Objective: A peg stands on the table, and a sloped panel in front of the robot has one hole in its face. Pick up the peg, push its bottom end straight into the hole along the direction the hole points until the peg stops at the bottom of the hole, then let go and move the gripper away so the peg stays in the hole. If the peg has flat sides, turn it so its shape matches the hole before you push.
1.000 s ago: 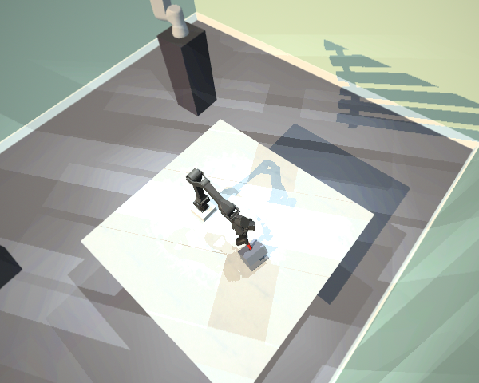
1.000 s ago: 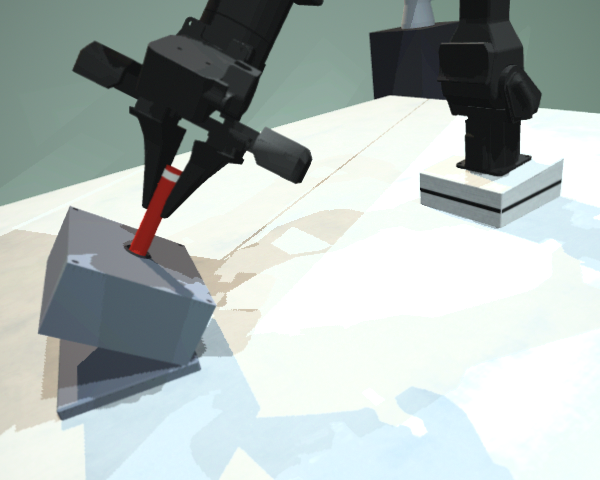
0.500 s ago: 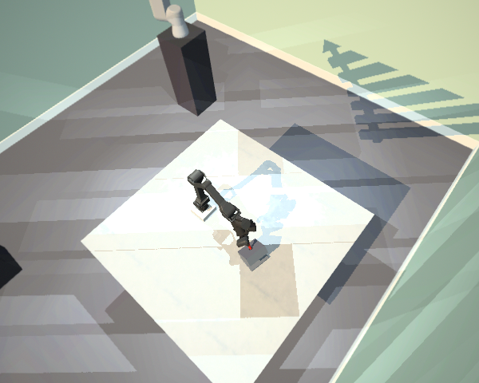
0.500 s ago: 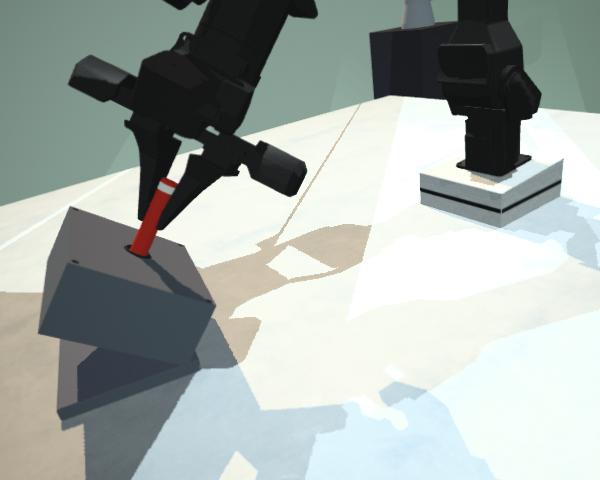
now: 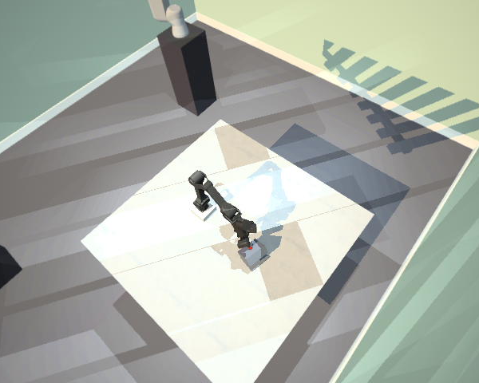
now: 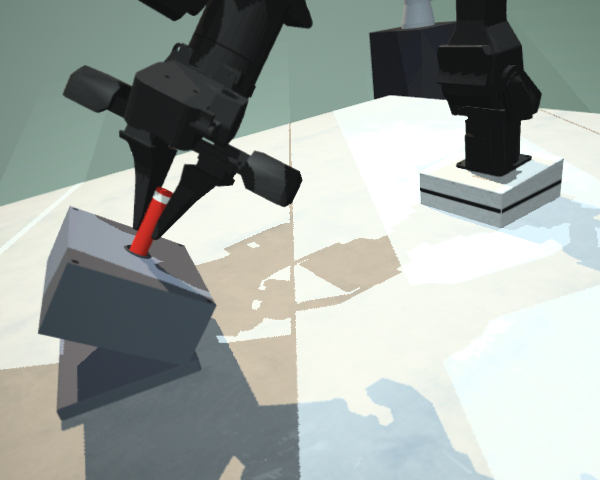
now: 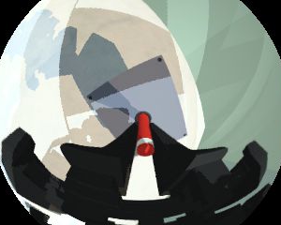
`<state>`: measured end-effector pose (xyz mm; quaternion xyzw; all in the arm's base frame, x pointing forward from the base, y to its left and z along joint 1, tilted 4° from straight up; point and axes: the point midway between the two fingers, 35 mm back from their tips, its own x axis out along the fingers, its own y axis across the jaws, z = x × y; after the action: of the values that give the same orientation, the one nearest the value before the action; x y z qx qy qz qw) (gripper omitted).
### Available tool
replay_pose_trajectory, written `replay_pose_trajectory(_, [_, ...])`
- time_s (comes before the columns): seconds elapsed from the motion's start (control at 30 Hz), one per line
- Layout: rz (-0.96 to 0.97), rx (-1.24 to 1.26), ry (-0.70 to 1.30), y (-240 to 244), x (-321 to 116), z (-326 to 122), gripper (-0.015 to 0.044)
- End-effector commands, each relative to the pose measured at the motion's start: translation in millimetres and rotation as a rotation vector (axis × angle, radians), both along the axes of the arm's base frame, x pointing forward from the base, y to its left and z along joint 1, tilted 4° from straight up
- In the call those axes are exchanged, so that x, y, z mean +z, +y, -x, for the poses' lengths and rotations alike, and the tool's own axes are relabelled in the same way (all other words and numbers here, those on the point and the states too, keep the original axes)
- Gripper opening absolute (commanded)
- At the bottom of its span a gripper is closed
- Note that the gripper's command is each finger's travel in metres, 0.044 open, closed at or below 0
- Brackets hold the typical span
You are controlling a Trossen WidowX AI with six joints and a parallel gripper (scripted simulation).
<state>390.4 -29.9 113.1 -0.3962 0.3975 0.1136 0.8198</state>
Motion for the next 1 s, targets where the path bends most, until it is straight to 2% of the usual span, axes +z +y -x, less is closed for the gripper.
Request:
replay_pose_trajectory(0.0, [0.0,0.007,-0.002,0.4,-0.2,-1.6,0.0])
replay_pose_trajectory(0.3, [0.0,0.0,0.0,-0.1,-0.4,-0.4,0.0])
replay_pose_trajectory(0.83, [0.0,0.0,0.0,0.3,1.6,0.9,0.042])
replay_pose_trajectory(0.87, [0.0,0.0,0.0,0.5,2.6,1.5,0.044])
replay_pose_trajectory(0.97, [0.0,0.001,0.0,1.1,6.1,3.9,0.044])
